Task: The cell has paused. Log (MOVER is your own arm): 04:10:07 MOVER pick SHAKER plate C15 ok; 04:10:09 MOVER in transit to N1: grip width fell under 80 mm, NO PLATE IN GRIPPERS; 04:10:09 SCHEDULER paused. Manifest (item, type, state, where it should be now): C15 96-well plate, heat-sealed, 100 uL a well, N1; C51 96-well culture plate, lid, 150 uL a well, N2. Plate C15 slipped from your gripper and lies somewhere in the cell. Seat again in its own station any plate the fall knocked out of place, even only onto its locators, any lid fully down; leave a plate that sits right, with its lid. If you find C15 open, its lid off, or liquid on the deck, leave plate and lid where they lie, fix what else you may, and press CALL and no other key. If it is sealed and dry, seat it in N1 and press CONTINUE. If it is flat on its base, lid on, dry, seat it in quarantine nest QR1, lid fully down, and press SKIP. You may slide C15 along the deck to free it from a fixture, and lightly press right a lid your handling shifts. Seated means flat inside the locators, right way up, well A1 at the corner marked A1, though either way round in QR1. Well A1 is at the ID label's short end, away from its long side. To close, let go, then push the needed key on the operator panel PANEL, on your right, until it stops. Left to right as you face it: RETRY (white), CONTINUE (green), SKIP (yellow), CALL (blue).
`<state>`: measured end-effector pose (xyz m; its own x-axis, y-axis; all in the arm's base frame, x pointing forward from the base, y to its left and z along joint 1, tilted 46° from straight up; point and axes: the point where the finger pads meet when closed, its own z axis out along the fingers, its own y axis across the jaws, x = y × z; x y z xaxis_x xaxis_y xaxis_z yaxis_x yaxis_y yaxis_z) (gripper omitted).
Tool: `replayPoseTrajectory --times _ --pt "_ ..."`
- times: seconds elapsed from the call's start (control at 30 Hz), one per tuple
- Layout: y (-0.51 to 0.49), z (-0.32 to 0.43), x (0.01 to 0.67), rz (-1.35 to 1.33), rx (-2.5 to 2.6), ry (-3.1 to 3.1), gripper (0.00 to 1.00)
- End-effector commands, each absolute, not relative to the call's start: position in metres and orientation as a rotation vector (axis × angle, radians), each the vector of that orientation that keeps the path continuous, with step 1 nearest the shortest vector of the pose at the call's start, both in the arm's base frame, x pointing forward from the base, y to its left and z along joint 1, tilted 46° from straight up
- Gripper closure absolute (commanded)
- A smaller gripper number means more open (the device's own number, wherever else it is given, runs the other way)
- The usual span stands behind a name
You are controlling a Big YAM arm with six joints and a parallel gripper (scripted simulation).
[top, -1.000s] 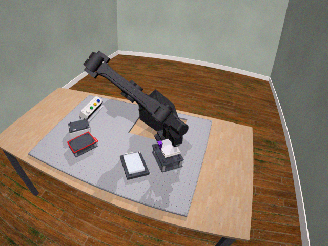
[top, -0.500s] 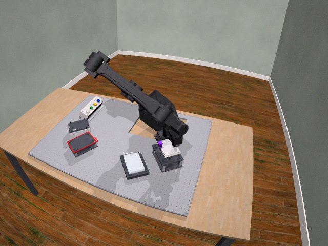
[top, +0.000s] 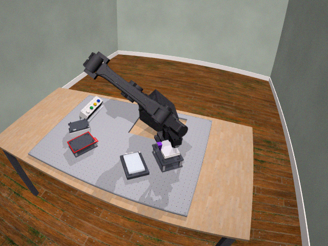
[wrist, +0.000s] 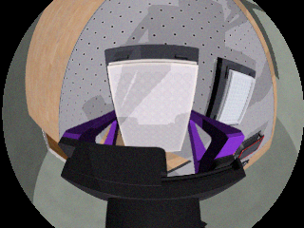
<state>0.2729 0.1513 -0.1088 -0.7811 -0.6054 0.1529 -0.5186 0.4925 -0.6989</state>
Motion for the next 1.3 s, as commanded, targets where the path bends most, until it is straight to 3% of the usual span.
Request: replayPoseTrajectory --times 0.0,1.27 --pt "0.154 -0.115 0.281 -1.157 -0.991 2.613 1.00" --pt "0.143 -0.126 0.274 -1.174 -1.045 2.597 1.00"
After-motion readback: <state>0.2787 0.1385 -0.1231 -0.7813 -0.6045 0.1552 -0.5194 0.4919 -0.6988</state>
